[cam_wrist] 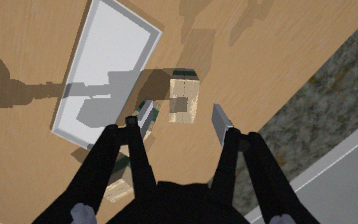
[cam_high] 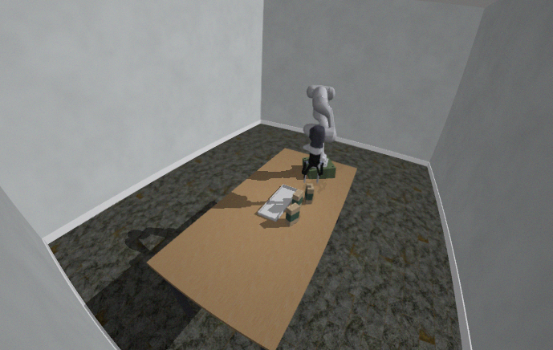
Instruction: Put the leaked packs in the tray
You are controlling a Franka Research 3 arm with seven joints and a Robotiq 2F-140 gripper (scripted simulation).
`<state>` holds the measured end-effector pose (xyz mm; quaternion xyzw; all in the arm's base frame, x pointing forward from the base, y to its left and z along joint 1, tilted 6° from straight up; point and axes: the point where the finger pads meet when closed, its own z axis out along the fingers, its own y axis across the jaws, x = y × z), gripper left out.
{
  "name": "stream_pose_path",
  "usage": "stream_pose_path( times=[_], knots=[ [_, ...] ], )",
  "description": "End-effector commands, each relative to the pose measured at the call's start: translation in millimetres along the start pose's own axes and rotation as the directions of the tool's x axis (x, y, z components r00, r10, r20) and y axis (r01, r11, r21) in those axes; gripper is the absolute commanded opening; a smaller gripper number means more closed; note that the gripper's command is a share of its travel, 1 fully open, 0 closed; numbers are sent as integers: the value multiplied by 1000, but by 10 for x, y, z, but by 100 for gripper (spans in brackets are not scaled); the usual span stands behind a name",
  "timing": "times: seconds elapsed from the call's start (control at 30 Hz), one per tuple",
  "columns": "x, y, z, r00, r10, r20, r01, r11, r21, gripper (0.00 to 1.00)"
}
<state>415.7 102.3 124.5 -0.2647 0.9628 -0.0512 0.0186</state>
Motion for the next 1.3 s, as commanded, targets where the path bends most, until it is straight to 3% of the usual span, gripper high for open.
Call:
stream_pose_path(
  times=[0.0,0.33,0.57,1.27],
  knots=[
    [-4,-1,1,1000,9,3,-9,1000,1,53],
    [-4,-1,3,1000,9,3,-9,1000,1,53],
    [-7,12,200,1000,9,4,-9,1000,1,53],
    [-7,12,202,1000,9,4,-9,1000,1,53]
  ],
)
